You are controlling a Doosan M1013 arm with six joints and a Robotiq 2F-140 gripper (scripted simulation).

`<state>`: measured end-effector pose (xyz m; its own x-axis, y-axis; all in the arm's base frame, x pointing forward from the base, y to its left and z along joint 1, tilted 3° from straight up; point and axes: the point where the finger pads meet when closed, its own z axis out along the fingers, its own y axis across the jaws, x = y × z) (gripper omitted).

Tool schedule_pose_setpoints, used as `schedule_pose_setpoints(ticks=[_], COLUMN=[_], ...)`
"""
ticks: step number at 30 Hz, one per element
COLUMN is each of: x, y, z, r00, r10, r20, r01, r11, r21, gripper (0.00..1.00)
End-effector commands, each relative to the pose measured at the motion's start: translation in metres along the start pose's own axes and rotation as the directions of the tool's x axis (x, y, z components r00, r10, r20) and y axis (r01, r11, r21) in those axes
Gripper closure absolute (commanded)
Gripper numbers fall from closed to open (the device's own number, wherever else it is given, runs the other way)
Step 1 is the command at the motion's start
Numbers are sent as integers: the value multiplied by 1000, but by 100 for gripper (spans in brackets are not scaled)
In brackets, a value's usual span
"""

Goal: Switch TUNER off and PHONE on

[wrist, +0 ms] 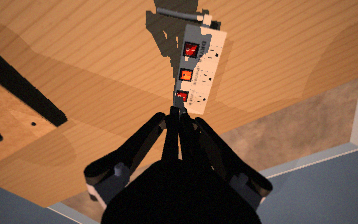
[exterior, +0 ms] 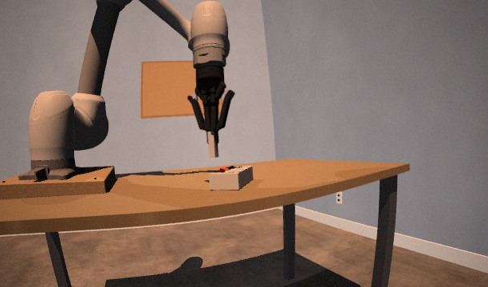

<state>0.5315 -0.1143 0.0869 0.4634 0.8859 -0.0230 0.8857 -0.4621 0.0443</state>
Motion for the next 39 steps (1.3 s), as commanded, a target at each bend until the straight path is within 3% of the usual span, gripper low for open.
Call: schedule_pose_setpoints(ticks=[1,9,10,20,32,39], x=[1,1,1,1,1,1], y=[1,1,1,1,1,1], z=[-4,-4,-4,-16,-74,-86], r00=[1000,1000,1000,1000,1000,1000], r10=[-5,-5,-5,-5,-5,-5], r20=[-3,-3,-3,-3,-3,-3], r01=[5,5,5,5,5,5], r11=[1000,1000,1000,1000,1000,1000], r21=[0,0,0,0,0,0], gripper=[100,100,0,0,0,0])
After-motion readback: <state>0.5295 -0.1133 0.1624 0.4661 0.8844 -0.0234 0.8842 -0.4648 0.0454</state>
